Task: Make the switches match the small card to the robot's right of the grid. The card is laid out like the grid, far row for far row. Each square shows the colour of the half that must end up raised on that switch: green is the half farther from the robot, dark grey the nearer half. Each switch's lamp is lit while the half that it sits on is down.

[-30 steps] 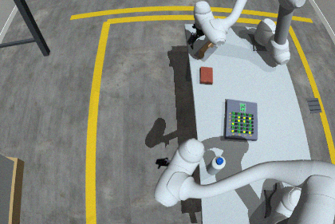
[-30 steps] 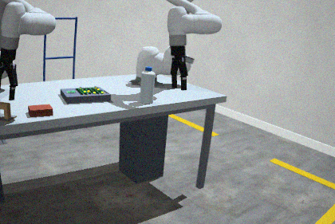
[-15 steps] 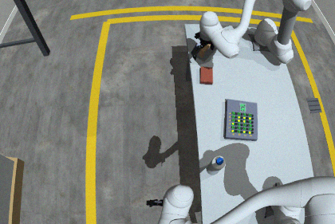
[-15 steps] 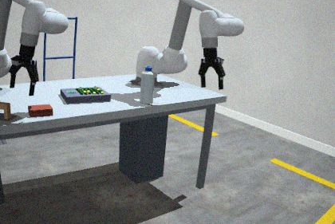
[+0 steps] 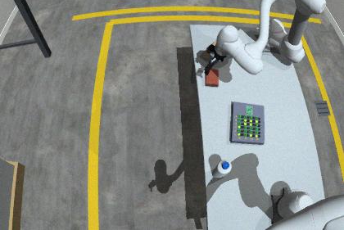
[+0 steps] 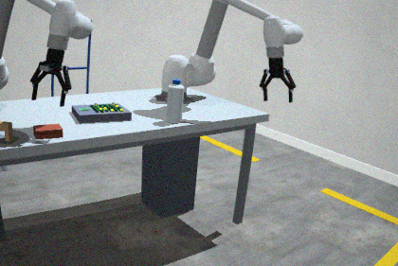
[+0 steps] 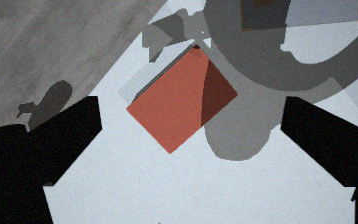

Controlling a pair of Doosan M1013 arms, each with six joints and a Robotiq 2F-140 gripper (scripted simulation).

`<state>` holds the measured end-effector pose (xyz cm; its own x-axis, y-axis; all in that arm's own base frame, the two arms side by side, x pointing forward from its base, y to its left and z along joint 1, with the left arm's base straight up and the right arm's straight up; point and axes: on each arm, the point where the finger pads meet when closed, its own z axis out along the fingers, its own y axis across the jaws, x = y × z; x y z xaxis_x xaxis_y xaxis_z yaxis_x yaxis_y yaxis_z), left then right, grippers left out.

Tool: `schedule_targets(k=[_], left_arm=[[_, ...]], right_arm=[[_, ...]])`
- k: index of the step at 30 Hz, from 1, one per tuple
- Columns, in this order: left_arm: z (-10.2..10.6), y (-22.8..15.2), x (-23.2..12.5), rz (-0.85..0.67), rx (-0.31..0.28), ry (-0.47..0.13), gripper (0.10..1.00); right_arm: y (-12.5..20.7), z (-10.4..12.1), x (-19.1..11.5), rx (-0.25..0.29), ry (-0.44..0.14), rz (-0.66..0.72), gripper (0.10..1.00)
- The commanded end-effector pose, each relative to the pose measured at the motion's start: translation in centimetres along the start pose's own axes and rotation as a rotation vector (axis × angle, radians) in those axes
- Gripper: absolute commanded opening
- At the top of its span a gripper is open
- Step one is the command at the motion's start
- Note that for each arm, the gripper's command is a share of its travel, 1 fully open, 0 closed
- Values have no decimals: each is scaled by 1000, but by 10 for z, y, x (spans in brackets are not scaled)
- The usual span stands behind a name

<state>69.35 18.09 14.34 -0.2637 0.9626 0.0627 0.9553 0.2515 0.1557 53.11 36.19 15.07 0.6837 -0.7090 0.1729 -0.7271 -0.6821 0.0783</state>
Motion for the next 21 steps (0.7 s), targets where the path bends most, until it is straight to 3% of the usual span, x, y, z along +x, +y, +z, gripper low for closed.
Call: schedule_targets(k=[1, 14, 16, 17, 21], left_arm=[[4, 1, 70, -92, 4, 14, 1000], [9, -39, 248, -343, 20, 54, 1000], [9, -39, 248, -343, 20, 54, 1000], [9, -53, 288, -389, 23, 61, 1000], [8, -76, 333, -469, 28, 74, 1000]], right_arm=[[-11, -7, -19, 12, 16, -39, 1000], [-46, -38, -115, 75, 82, -220, 1000], [-46, -38, -115, 75, 82, -220, 1000], [-48, -41, -123, 80, 87, -233, 1000], [-54, -50, -153, 99, 105, -284, 1000]])
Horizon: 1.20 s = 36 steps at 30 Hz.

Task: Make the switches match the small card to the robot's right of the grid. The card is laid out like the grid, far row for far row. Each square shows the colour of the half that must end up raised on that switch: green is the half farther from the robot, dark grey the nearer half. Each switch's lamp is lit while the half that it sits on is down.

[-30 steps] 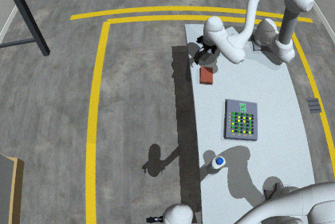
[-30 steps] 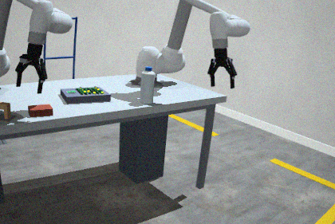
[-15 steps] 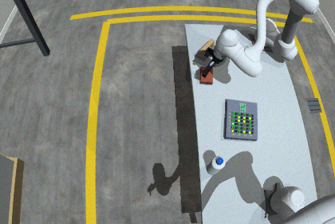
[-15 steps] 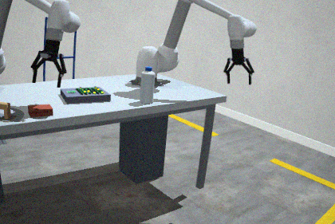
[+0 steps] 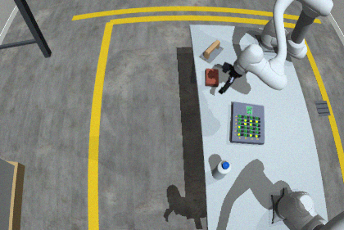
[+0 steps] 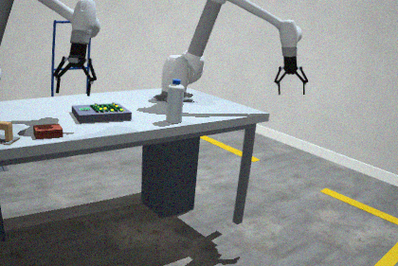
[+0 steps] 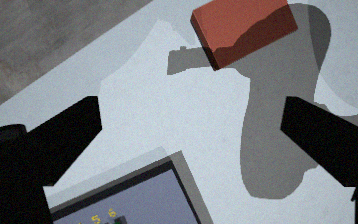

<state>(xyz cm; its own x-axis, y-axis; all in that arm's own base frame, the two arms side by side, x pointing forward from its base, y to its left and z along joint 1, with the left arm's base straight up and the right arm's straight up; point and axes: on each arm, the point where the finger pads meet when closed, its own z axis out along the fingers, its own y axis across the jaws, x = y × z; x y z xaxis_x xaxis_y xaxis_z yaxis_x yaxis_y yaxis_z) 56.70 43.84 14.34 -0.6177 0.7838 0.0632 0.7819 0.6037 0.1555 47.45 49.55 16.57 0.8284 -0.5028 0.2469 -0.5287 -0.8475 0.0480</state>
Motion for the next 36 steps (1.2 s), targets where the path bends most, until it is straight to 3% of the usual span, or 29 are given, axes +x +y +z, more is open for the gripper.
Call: schedule_targets(k=[1, 10, 12, 13, 27, 29, 30, 36], left_arm=[[4, 1, 70, -94, 4, 14, 1000], [8, -23, 197, -271, 16, 42, 1000], [8, -23, 197, -271, 16, 42, 1000], [9, -34, 237, -311, 18, 49, 1000], [6, -122, 410, -595, 36, 94, 1000], [6, -122, 410, -595, 36, 94, 1000], [5, -145, 445, -625, 38, 98, 1000], [0, -199, 504, -761, 47, 120, 1000]], right_arm=[[-15, -11, -26, 20, 18, -49, 1000], [-40, -35, -82, 63, 54, -151, 1000], [-40, -35, -82, 63, 54, -151, 1000], [-42, -37, -88, 68, 57, -161, 1000], [-64, -66, -162, 123, 98, -281, 1000], [-64, -66, -162, 123, 98, -281, 1000], [-65, -68, -166, 126, 100, -288, 1000], [-70, -77, -189, 143, 111, -323, 1000]])
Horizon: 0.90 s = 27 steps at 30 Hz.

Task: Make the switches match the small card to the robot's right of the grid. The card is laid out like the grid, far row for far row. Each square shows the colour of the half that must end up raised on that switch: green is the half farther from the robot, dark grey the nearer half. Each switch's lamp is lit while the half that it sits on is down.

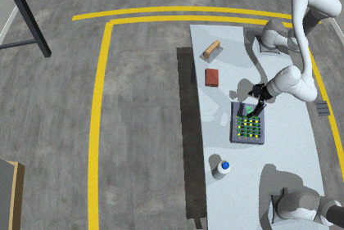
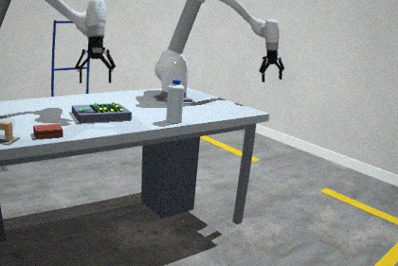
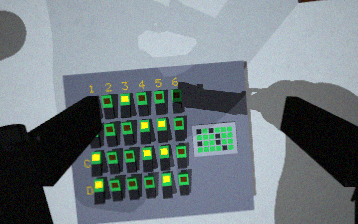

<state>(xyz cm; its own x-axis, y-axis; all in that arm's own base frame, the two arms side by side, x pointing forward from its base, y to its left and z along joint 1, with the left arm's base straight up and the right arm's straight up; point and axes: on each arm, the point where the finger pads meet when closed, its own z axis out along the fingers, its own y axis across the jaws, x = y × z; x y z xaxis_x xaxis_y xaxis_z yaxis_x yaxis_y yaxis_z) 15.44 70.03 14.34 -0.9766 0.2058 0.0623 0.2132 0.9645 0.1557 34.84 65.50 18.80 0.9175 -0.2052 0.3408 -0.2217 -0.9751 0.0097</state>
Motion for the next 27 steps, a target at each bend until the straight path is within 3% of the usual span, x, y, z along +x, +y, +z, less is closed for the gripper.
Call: schedule_targets(k=[1, 8, 10, 11, 13, 19, 27], left_arm=[[4, 0, 70, -95, 5, 15, 1000], [7, -15, 169, -216, 12, 34, 1000], [7, -15, 169, -216, 12, 34, 1000], [9, -20, 200, -228, 13, 36, 1000], [9, -25, 216, -250, 14, 40, 1000], [9, -34, 243, -289, 17, 46, 1000], [9, -36, 250, -299, 18, 48, 1000]], right_arm=[[-8, -7, -11, 11, 7, -20, 1000], [-17, -15, -27, 26, 16, -48, 1000], [-17, -15, -27, 26, 16, -48, 1000], [-18, -16, -29, 27, 17, -51, 1000], [-20, -18, -32, 30, 19, -57, 1000], [-24, -21, -39, 37, 23, -69, 1000], [-26, -23, -43, 40, 25, -76, 1000]])
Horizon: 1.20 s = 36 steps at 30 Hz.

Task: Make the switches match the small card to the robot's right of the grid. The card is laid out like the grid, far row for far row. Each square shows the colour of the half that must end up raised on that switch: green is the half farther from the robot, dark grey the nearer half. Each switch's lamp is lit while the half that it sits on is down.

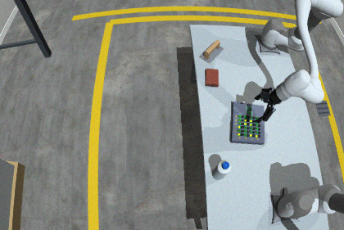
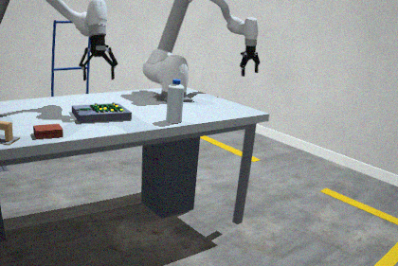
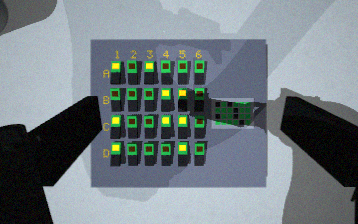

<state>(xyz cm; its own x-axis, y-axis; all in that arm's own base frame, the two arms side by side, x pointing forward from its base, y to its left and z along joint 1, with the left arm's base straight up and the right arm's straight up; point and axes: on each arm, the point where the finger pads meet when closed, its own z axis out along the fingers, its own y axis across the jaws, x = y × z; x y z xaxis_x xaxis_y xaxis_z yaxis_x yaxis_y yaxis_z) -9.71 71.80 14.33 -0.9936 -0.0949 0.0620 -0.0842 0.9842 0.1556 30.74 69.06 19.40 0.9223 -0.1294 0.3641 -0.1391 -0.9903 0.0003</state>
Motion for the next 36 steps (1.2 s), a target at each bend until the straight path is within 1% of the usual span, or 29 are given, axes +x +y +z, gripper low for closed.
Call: schedule_targets(k=[1, 9, 12, 15, 17, 20, 23, 25, 32, 34, 36], left_arm=[[-1, 1, 1, -1, -1, 1, 1000], [0, -3, 1, 12, 7, 1, 1000], [2, -11, 1, 40, 24, 0, 1000], [5, -24, 1, 89, 53, -2, 1000], [5, -24, 1, 89, 53, -2, 1000], [9, -44, 0, 161, 96, -8, 1000], [13, -70, 0, 254, 151, -20, 1000], [15, -90, 0, 327, 194, -34, 1000], [19, -148, -2, 536, 315, -91, 1000], [19, -148, -2, 536, 315, -91, 1000], [18, -173, -2, 628, 366, -125, 1000]], right_arm=[[-1, -1, 0, 2, 0, -1, 1000], [-1, -2, -1, 3, 1, -2, 1000], [-1, -2, -1, 3, 1, -2, 1000], [-1, -2, -1, 3, 1, -2, 1000], [-1, -2, -1, 3, 1, -2, 1000], [-1, -2, -1, 3, 1, -2, 1000], [-1, -2, -1, 3, 1, -2, 1000], [-1, -2, -1, 3, 1, -2, 1000], [-1, -2, -1, 3, 1, -2, 1000], [-1, -2, -1, 3, 1, -2, 1000], [-1, -2, -1, 3, 1, -2, 1000]])
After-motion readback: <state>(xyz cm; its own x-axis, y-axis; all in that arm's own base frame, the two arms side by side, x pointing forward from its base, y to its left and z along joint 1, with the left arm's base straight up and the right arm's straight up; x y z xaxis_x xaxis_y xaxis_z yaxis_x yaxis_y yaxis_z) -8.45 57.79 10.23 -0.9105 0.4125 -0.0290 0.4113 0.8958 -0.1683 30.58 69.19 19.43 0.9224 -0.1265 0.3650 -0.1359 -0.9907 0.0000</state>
